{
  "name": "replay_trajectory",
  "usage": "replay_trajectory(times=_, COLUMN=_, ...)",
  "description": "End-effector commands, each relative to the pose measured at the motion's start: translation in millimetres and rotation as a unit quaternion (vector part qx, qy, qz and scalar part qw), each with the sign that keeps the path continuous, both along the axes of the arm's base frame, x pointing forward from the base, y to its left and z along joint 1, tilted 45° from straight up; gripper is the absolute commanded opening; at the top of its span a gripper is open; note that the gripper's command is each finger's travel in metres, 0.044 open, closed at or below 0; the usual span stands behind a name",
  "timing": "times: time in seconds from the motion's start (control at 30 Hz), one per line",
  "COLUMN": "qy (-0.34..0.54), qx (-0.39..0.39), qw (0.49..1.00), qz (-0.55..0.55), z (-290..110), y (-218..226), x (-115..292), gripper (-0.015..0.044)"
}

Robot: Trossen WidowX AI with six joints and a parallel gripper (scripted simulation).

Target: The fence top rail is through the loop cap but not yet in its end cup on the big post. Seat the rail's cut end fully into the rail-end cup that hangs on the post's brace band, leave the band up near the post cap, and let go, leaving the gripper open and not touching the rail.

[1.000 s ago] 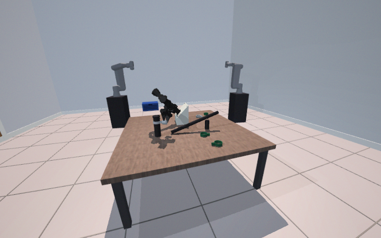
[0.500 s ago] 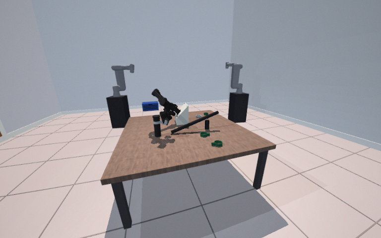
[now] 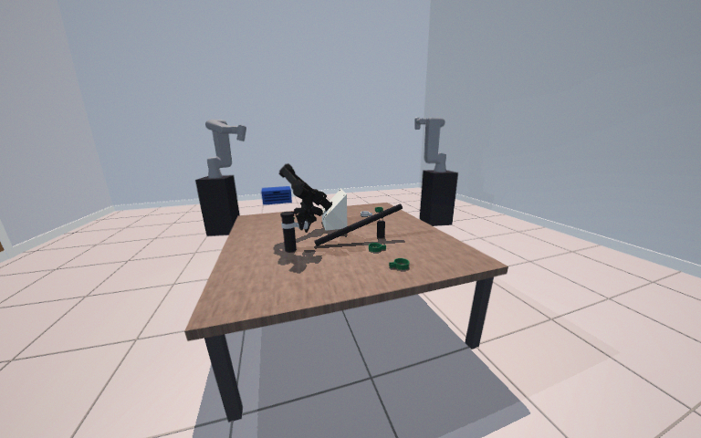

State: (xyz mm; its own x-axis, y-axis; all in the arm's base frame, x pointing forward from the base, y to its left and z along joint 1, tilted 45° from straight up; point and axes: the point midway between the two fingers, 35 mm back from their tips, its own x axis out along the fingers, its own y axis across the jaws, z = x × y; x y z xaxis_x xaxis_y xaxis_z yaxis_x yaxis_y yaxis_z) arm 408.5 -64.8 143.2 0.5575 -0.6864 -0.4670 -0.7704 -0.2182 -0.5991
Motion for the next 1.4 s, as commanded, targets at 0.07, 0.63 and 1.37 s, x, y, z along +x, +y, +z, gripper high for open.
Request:
replay_trajectory(times=0.07, qy=0.004, qx=0.001, qw=1.0, qz=0.003, z=-3.9, y=0.4, x=0.7, gripper=0.0177)
replay_trajectory(times=0.63, qy=0.03, qx=-0.003, qw=0.999, qz=0.028, z=-5.6, y=1.2, x=-5.6, gripper=0.0)
replay_trajectory(times=1.37, qy=0.03, qx=-0.003, qw=0.999, qz=0.028, z=-5.6, y=1.2, x=-5.6, gripper=0.0)
